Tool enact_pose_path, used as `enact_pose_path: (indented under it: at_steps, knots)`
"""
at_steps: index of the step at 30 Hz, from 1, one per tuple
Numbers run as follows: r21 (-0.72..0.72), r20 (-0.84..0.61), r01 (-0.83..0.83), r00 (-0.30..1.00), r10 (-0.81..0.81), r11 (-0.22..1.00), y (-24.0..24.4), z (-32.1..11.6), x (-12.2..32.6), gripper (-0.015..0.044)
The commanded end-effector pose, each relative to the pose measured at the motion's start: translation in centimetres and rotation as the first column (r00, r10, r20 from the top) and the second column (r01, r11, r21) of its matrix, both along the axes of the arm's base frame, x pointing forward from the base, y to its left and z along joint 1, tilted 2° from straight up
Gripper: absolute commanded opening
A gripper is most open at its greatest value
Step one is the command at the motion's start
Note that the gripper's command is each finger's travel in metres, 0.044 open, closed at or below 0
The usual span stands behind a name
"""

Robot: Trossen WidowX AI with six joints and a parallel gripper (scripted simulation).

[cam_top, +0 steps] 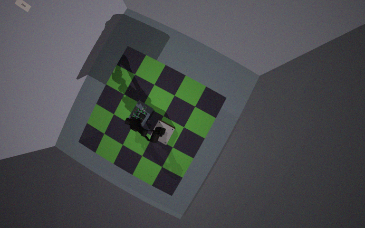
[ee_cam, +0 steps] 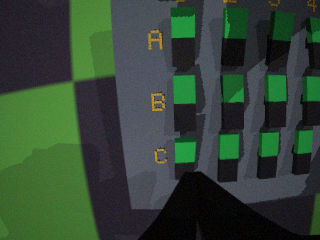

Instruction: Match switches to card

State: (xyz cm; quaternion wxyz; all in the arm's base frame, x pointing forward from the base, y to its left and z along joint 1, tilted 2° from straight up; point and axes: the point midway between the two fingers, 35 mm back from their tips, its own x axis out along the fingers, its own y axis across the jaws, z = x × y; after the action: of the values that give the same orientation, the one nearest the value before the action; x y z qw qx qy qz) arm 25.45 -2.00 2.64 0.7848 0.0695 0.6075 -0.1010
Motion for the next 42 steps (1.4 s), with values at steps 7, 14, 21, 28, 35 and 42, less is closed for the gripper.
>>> enact_pose_path:
  at_steps: [7,14,21,28,35,42]
  knots:
    - [0.002,0.001,0.003,1.0,-0.003,1.0,-0.1,-1.5,0.4,0.0]
    - [0.002,0.001,0.003,1.0,-0.003,1.0,-0.1,-2.0,0.5,0.0]
    - [0.001,0.001,0.003,1.0,-0.003,1.0,-0.2,-2.8,0.8,0.0]
    - [0.001,0.001,0.003,1.0,-0.003,1.0,-0.2,-2.8,0.8,0.0]
    - [0.001,0.001,0.003,1.0,-0.003,1.0,-0.2,-2.8,0.8,0.0]
    - [0.001,0.001,0.003,1.0,-0.003,1.0,-0.2,-2.8,0.8,0.0]
